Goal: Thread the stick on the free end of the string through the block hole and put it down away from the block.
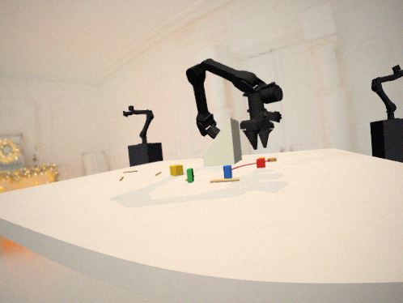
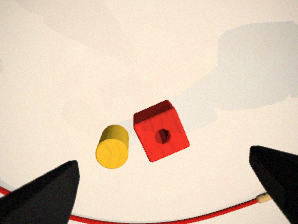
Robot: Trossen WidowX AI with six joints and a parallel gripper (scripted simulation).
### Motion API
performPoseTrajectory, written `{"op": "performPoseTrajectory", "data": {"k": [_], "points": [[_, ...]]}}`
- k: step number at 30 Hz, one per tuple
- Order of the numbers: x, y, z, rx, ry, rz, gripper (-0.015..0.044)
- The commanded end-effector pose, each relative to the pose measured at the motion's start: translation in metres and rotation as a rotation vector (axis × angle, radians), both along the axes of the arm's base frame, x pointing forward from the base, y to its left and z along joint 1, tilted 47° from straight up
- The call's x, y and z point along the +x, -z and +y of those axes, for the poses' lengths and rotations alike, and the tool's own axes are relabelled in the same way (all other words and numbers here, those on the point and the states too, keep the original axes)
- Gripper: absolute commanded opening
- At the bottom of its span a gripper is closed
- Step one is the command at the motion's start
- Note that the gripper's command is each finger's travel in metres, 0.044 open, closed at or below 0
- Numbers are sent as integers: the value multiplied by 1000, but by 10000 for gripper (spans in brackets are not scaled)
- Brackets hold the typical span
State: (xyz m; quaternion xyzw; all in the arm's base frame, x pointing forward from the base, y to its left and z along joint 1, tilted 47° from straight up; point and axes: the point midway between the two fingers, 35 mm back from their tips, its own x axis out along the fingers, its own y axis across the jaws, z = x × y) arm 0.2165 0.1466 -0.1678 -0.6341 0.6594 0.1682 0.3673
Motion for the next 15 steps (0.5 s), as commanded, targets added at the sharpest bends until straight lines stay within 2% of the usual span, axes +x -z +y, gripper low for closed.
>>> {"op": "performPoseTrajectory", "data": {"k": [1,7,15], "points": [[2,-7,4,62,592,-598,440],[3,-9,5,87,837,-848,440],[3,-9,5,89,853,-864,440]]}}
